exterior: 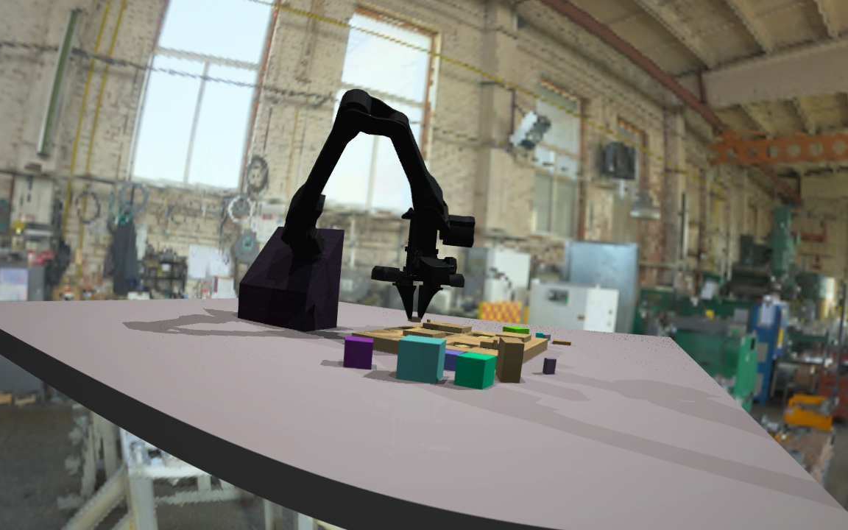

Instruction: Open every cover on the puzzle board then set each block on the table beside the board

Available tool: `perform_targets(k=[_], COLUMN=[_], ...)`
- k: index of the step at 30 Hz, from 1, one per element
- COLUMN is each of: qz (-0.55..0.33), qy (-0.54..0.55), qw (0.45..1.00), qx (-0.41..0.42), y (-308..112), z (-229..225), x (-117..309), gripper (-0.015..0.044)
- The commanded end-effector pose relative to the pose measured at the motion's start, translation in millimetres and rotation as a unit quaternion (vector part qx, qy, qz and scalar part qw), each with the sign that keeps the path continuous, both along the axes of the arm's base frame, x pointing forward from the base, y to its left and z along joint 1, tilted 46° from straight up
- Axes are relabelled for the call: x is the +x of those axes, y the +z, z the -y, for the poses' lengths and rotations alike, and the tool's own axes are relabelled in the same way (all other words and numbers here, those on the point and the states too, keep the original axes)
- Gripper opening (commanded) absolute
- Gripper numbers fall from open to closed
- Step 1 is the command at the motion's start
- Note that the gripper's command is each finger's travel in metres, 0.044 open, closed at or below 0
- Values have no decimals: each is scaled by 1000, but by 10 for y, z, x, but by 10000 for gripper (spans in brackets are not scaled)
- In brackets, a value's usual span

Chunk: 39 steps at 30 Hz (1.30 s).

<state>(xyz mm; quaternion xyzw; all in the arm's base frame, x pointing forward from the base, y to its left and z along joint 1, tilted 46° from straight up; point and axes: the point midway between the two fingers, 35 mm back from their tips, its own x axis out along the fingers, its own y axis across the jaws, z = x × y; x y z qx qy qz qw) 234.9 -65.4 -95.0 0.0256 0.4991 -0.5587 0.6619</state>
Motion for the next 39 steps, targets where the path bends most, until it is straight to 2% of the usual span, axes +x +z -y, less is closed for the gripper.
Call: perform_targets(k=[1,31,39], qz=[8,7,8], qy=[-1,-1,0], qw=[1000,1000,1000], qx=[3,3,4], y=[55,462,372], z=[-55,-480,-603], x=[44,106,262], gripper=[80,80,80])
